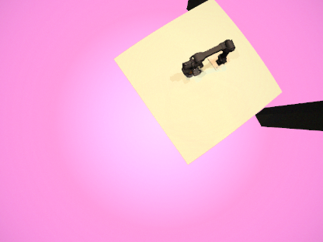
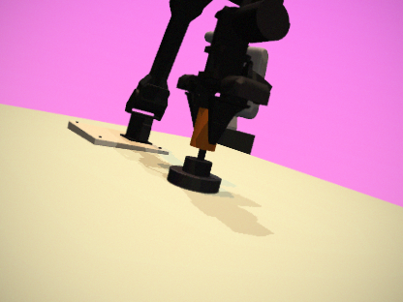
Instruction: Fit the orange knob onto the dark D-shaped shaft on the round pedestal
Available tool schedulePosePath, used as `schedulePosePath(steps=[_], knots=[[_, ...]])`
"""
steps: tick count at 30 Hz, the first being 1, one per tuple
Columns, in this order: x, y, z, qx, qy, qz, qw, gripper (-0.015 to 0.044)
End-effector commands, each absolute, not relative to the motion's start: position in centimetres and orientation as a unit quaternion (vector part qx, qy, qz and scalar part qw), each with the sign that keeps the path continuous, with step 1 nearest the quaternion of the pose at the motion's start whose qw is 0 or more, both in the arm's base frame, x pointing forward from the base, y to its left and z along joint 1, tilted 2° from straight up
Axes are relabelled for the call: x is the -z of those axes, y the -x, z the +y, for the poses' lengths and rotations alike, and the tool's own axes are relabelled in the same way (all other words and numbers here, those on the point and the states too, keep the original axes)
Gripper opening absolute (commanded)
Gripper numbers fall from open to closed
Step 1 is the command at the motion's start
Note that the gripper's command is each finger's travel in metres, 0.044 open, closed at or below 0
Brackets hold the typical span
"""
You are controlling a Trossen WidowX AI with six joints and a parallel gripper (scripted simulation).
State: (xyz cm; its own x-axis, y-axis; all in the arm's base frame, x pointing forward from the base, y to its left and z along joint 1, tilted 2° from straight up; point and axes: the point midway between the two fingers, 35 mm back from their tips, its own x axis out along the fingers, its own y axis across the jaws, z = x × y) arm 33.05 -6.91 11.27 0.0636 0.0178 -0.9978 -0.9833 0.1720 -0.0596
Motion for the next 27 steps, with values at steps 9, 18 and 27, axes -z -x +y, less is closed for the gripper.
schedulePosePath(steps=[9,18,27], knots=[[-11.14,-32.95,-6.75,-0.448,0.465,0.517,0.562,0.0000],[-11.12,-33.14,-6.79,-0.448,0.465,0.517,0.562,0.0000],[-11.64,-33.13,-6.86,-0.448,0.465,0.517,0.562,0.0000]])
